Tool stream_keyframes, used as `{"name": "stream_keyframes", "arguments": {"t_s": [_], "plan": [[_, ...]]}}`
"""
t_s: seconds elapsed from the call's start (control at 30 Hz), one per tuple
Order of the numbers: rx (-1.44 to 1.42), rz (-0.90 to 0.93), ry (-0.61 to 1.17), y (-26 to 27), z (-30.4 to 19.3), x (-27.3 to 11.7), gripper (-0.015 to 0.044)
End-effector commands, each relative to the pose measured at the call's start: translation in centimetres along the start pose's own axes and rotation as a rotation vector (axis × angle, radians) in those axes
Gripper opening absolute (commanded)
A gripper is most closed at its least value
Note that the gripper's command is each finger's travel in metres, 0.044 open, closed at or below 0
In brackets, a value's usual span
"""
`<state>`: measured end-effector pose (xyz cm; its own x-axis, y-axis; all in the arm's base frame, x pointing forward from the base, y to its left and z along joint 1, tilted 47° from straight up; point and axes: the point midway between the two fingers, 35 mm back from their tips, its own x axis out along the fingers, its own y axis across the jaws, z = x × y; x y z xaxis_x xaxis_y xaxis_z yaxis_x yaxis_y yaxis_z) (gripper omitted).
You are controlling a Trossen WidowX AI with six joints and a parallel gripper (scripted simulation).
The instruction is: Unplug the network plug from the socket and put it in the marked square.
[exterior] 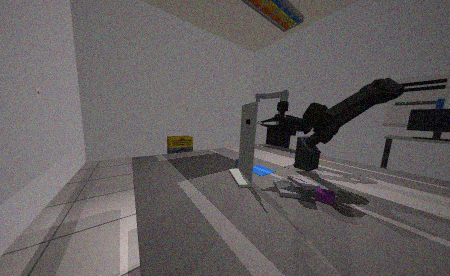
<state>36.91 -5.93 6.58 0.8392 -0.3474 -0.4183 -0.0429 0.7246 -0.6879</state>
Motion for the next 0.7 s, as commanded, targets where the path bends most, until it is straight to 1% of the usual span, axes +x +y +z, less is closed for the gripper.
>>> {"name": "stream_keyframes", "arguments": {"t_s": [0.0,0.67], "plan": [[0.001,0.001,0.006,0.08,-0.21,-0.33,0.0000],[0.001,0.001,0.007,0.09,-0.15,-1.23,0.0000]]}}
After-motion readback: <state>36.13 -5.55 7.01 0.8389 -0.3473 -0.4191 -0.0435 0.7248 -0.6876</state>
